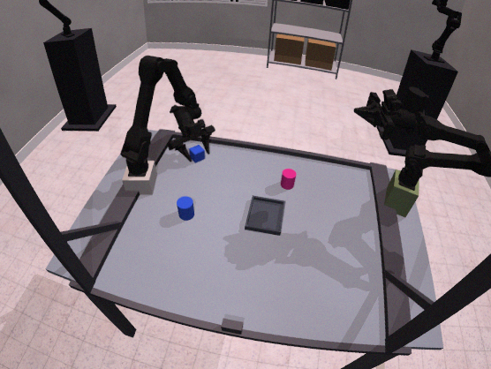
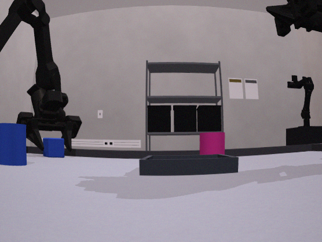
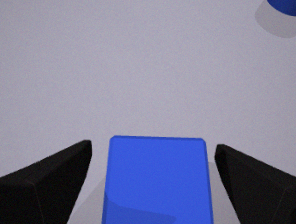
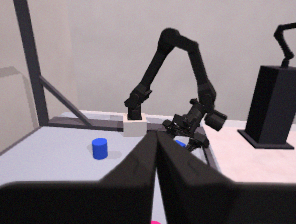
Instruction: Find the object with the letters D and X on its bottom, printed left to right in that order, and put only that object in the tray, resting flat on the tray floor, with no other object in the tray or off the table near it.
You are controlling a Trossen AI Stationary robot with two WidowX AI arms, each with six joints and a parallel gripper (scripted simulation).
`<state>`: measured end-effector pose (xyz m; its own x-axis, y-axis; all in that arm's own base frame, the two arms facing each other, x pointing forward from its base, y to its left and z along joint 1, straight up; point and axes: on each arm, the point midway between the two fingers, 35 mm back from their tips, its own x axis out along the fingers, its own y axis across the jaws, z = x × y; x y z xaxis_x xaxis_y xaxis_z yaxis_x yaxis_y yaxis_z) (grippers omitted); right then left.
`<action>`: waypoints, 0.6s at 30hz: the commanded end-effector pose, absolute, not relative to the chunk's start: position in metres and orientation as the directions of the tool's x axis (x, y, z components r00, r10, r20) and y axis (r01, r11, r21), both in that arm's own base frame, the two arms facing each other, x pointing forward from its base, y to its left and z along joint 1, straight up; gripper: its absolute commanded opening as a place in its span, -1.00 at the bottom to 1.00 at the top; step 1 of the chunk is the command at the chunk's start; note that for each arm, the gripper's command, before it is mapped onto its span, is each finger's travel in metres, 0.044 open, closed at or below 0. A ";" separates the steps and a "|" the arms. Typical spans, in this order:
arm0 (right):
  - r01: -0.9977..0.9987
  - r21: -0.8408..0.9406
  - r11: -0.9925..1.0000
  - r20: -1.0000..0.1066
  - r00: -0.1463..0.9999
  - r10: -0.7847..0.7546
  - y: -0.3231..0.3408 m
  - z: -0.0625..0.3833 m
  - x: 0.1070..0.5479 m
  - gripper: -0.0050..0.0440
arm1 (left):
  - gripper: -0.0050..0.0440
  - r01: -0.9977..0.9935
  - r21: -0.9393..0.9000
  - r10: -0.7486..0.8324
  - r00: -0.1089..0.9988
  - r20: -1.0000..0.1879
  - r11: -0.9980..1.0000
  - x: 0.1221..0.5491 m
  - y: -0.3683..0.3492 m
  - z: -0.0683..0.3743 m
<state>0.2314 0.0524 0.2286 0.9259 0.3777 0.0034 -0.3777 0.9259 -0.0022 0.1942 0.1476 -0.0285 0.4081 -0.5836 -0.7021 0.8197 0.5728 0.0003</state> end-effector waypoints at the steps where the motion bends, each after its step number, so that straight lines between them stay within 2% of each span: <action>1: -0.379 -0.004 0.926 0.011 0.925 0.379 0.052 0.232 0.231 -1.00 | 0.84 0.820 0.019 -0.571 0.414 -0.709 0.572 0.196 0.151 -0.025; 10: -0.379 -0.004 0.926 0.011 0.925 0.379 0.052 0.232 0.231 -1.00 | 0.84 0.821 0.035 -0.558 0.418 -0.717 0.569 0.199 0.156 0.000; 15: -0.379 -0.004 0.926 0.011 0.925 0.379 0.052 0.232 0.231 -1.00 | 0.84 0.823 0.036 -0.556 0.415 -0.721 0.567 0.197 0.155 0.040; 18: -0.379 -0.004 0.926 0.011 0.925 0.379 0.052 0.232 0.231 -1.00 | 0.84 0.823 0.036 -0.555 0.414 -0.722 0.567 0.197 0.154 0.047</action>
<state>0.2314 0.0524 0.2286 0.9259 0.3777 0.0034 -0.3777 0.9259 -0.0022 0.1953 0.1506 0.0281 0.4107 -0.5719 -0.7101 0.8206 0.5712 0.0146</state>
